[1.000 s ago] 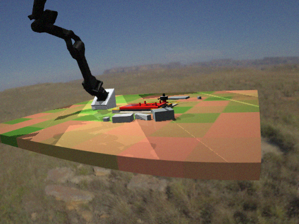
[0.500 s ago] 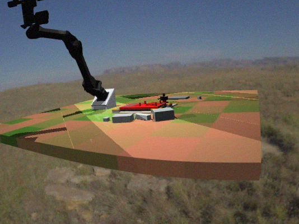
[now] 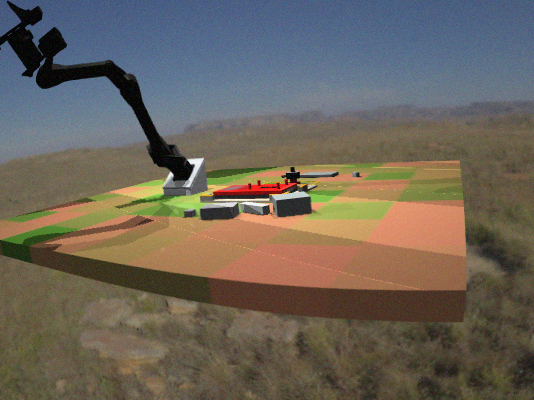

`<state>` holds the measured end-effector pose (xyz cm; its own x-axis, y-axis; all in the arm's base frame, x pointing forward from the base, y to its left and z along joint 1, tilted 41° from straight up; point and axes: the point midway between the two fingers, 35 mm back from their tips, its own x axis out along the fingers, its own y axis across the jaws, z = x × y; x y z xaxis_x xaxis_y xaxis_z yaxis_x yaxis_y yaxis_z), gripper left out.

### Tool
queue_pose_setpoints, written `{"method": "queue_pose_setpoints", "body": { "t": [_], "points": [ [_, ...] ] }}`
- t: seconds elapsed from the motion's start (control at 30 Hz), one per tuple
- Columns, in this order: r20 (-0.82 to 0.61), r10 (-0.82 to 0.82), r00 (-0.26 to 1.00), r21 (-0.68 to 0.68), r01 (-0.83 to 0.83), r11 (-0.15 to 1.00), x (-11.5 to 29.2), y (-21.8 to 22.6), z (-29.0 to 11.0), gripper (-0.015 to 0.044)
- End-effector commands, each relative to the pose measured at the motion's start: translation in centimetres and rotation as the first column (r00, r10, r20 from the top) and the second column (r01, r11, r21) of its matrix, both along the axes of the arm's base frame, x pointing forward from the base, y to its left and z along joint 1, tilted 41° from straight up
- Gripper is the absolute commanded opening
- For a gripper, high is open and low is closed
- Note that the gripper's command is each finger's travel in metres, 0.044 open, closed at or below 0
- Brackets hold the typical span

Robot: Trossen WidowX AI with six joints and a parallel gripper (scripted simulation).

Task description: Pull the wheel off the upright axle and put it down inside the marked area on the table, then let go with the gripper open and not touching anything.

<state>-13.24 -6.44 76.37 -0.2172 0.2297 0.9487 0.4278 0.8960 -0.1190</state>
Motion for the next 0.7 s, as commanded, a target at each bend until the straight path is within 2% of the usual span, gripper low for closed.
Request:
{"method": "queue_pose_setpoints", "body": {
  "t": [0.0, 0.33, 0.67],
  "points": [
    [0.079, 0.073, 0.994, 0.071, -0.079, 0.994, -1.7, -3.8, -0.8, 0.0300],
    [0.258, 0.267, 0.929, 0.251, -0.331, 0.910, -2.1, -14.2, -3.2, 0.0300],
    [0.414, 0.392, 0.822, 0.423, -0.555, 0.717, 2.2, -24.7, -7.3, 0.0300]
  ]
}}
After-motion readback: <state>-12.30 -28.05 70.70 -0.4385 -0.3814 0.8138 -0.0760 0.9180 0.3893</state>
